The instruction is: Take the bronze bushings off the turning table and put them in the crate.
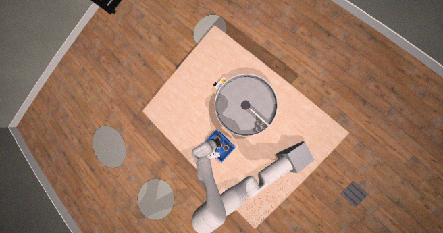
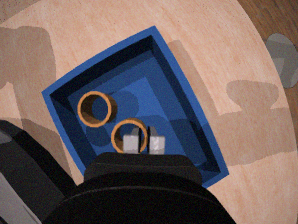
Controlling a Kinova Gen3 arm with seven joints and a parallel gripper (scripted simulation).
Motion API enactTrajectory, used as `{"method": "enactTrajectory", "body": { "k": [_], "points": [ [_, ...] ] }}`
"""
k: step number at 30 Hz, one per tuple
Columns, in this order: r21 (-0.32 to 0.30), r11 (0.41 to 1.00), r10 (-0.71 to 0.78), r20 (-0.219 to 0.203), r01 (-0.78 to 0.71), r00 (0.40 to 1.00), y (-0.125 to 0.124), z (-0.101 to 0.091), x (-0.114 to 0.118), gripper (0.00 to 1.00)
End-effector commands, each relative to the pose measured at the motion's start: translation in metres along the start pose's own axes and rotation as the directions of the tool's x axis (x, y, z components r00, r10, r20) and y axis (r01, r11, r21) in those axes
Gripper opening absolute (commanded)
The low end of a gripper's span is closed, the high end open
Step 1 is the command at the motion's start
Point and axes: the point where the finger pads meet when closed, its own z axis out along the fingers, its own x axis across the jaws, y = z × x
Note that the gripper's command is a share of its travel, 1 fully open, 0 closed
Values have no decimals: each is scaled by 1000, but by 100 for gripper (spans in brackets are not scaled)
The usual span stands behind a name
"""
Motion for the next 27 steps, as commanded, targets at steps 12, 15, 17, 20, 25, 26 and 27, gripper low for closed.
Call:
{"method": "enactTrajectory", "body": {
  "k": [12,15,17,20,25,26,27],
  "points": [
    [-1,1000,0,-1,0,1000,0,0,0,47],
    [-1,1000,0,-1,0,1000,0,0,0,47],
    [-1,1000,0,-1,0,1000,0,0,0,47],
    [-1,1000,0,-1,0,1000,0,0,0,47],
    [-1,1000,0,-1,0,1000,0,0,0,47],
    [-1,1000,0,-1,0,1000,0,0,0,47],
    [-1,1000,0,-1,0,1000,0,0,0,47]
  ]
}}
